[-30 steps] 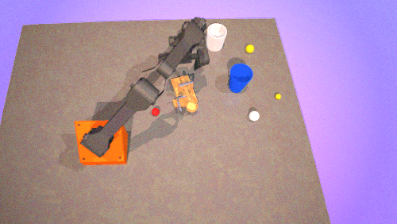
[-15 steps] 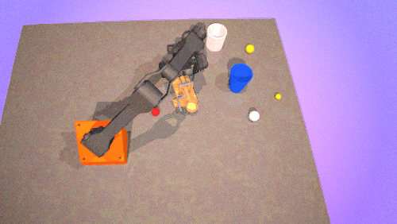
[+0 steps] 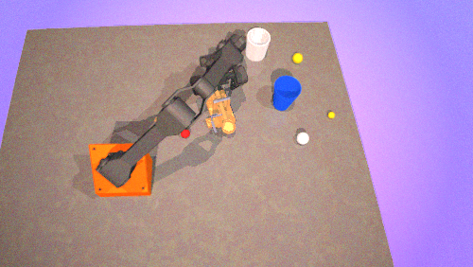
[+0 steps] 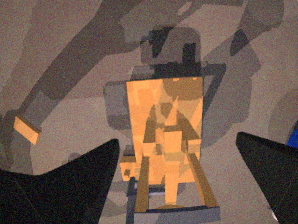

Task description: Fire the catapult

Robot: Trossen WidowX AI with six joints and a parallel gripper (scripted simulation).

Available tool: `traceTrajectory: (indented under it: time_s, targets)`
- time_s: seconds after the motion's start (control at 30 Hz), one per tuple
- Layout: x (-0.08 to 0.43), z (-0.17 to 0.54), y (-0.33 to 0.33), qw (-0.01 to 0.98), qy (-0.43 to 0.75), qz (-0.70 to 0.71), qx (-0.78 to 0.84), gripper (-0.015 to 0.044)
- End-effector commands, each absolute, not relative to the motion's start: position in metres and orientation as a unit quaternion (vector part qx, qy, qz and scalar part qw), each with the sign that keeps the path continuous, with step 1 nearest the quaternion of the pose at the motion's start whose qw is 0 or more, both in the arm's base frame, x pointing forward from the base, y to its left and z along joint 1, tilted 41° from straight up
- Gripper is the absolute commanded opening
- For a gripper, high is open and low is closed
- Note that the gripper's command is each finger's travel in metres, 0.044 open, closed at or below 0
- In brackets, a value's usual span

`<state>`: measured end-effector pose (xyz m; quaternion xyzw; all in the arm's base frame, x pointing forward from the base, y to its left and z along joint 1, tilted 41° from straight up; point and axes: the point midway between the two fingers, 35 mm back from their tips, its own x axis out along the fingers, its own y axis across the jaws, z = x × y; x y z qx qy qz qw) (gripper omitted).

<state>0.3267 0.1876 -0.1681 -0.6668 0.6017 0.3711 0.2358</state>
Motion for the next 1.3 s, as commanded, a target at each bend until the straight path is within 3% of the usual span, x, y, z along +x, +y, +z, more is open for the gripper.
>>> traceTrajectory:
  time_s: [0.0, 1.27]
  targets:
    - [0.323, -0.178, 0.177, 0.225, 0.606, 0.371, -0.666, 0.0440]
    - [0.322, -0.201, 0.157, 0.224, 0.606, 0.371, -0.667, 0.0440]
